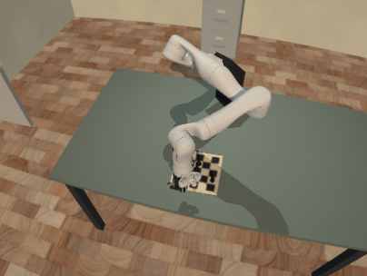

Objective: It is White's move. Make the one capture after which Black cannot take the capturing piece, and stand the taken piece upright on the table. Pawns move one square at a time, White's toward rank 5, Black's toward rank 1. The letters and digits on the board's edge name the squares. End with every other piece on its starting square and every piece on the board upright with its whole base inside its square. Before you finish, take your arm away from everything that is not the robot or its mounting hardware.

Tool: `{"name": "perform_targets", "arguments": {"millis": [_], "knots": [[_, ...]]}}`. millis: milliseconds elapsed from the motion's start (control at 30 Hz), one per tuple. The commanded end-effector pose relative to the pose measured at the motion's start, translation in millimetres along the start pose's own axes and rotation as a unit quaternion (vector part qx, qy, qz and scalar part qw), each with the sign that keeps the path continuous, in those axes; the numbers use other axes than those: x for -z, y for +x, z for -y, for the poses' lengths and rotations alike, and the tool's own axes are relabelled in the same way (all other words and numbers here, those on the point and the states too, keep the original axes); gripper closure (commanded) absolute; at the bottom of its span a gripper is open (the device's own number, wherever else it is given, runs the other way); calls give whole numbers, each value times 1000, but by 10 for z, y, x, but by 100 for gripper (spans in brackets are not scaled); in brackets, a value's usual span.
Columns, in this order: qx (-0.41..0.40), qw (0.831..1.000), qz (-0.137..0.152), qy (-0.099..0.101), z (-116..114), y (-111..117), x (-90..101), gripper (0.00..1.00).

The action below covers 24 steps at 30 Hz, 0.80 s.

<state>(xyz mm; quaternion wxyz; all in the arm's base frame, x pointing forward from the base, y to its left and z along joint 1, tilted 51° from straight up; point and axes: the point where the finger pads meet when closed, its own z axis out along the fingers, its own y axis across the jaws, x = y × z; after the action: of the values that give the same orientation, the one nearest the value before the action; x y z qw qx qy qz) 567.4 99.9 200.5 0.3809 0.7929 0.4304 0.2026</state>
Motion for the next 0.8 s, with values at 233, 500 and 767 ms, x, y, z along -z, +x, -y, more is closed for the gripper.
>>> {"name": "perform_targets", "arguments": {"millis": [233,500,767], "knots": [[1,1000,7,0,-2,-50,-409,100],[1,1000,7,0,-2,-51,-514,100],[1,1000,7,0,-2,-51,-515,100]]}}
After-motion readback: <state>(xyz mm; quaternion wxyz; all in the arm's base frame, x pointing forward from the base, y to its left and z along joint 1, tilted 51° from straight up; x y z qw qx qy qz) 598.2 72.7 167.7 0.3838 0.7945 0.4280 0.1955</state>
